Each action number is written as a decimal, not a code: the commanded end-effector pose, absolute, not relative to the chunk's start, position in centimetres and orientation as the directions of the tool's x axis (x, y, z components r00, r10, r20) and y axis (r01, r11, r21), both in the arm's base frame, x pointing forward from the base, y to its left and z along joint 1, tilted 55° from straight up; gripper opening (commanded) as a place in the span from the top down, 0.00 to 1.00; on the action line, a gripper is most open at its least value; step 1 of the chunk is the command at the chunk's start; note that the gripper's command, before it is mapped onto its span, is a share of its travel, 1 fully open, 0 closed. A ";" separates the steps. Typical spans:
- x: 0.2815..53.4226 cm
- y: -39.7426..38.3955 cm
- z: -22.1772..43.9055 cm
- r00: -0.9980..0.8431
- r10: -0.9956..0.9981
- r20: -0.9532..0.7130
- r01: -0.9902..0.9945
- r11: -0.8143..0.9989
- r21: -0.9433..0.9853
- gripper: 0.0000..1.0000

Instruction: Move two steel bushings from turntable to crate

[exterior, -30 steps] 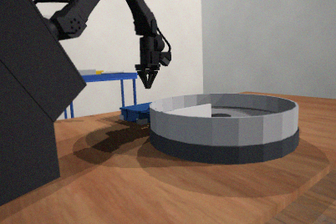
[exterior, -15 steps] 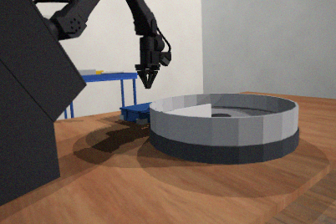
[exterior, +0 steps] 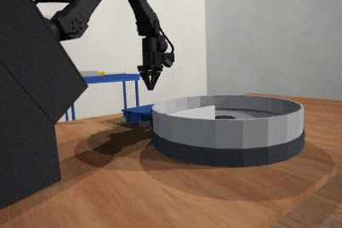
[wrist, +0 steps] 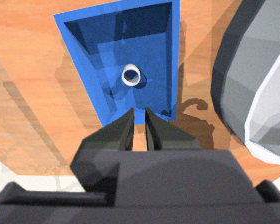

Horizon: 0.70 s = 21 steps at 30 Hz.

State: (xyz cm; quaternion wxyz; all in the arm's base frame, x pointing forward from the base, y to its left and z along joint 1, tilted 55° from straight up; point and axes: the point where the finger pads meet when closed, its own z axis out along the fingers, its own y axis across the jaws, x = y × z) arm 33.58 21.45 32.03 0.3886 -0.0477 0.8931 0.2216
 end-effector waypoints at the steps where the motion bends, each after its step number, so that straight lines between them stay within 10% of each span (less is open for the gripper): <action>1: 33.1 20.4 35.2 -0.645 0.122 -0.755 -0.266 0.890 0.371 0.86; 21: 32.6 20.1 35.6 -0.644 0.123 -0.755 -0.267 0.889 0.372 0.86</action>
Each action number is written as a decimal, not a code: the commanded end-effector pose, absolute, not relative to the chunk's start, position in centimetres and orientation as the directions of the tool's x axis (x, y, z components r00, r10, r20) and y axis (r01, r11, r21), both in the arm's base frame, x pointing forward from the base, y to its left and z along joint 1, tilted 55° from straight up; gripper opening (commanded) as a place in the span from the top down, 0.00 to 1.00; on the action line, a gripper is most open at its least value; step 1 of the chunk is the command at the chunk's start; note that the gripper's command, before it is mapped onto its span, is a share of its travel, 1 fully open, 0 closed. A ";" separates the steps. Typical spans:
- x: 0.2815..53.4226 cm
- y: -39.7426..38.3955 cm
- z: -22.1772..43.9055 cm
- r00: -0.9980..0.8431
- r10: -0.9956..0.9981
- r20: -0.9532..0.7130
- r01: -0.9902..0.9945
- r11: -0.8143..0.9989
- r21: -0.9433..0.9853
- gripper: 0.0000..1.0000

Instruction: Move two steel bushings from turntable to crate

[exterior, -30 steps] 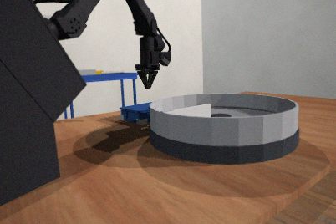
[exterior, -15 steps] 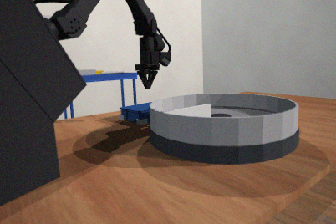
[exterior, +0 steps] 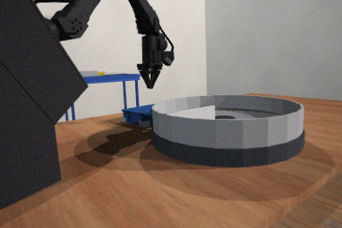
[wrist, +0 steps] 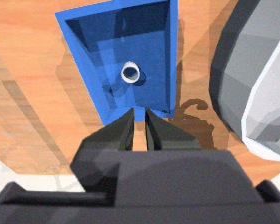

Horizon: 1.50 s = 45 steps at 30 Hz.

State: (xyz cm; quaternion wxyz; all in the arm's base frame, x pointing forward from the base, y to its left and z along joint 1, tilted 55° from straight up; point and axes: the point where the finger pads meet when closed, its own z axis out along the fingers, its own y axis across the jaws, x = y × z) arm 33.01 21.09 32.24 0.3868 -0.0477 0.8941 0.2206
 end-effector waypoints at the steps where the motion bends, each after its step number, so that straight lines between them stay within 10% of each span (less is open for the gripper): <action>1: 32.6 20.1 35.6 -0.644 0.123 -0.755 -0.267 0.889 0.372 0.86; 45: 34.0 9.2 26.7 -0.658 0.101 -0.746 -0.271 0.893 0.360 0.87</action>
